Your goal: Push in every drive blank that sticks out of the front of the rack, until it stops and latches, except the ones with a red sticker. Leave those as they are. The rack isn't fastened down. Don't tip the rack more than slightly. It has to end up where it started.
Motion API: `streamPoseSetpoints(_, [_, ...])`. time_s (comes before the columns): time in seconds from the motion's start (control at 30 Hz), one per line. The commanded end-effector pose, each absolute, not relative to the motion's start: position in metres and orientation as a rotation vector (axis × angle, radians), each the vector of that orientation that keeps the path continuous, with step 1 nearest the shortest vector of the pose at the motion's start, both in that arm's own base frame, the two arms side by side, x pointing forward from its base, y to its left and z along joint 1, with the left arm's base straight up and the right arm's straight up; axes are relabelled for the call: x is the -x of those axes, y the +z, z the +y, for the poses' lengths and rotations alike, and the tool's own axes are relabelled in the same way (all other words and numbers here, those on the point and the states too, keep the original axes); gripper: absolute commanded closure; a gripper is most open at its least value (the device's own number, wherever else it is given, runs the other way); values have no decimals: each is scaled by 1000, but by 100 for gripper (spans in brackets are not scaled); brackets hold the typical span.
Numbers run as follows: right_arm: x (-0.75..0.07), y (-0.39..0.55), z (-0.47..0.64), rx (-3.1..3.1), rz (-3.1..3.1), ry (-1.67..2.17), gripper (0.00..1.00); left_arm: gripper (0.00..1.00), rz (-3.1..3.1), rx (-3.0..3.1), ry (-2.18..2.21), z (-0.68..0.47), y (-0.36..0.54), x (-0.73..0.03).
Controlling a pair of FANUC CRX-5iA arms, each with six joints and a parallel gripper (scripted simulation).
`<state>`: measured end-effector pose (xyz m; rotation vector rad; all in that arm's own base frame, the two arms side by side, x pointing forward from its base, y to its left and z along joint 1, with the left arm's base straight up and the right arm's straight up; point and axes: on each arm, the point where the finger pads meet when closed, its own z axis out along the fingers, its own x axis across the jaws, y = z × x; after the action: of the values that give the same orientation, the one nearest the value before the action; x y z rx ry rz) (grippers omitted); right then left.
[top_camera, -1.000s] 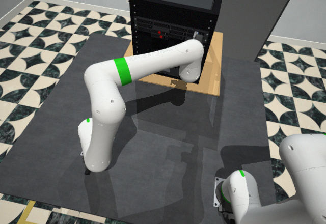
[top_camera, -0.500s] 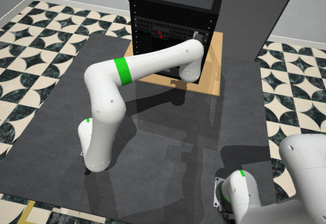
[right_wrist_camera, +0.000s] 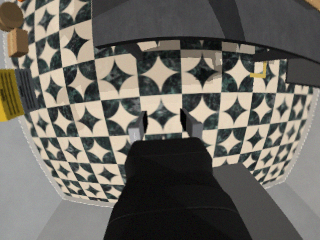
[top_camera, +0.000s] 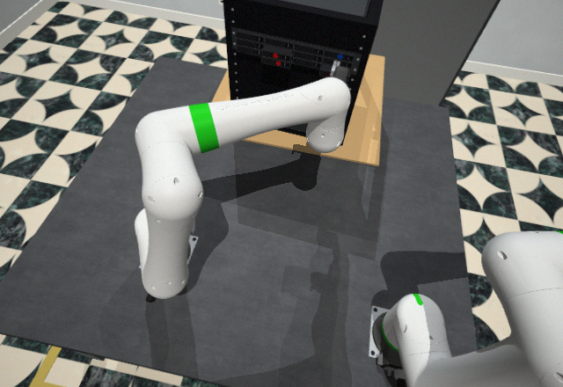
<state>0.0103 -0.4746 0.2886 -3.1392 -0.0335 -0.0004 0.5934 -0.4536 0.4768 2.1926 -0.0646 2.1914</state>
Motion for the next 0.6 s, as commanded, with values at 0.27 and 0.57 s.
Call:
streamPoseSetpoints(0.27, [-10,290,-475,3141,-33,0,0,100,-63,-2190,2192,-451,478,-548])
streamPoseSetpoints(0.57, [-10,290,-475,3141,-33,0,0,0,-63,-2190,2192,-450,478,-536])
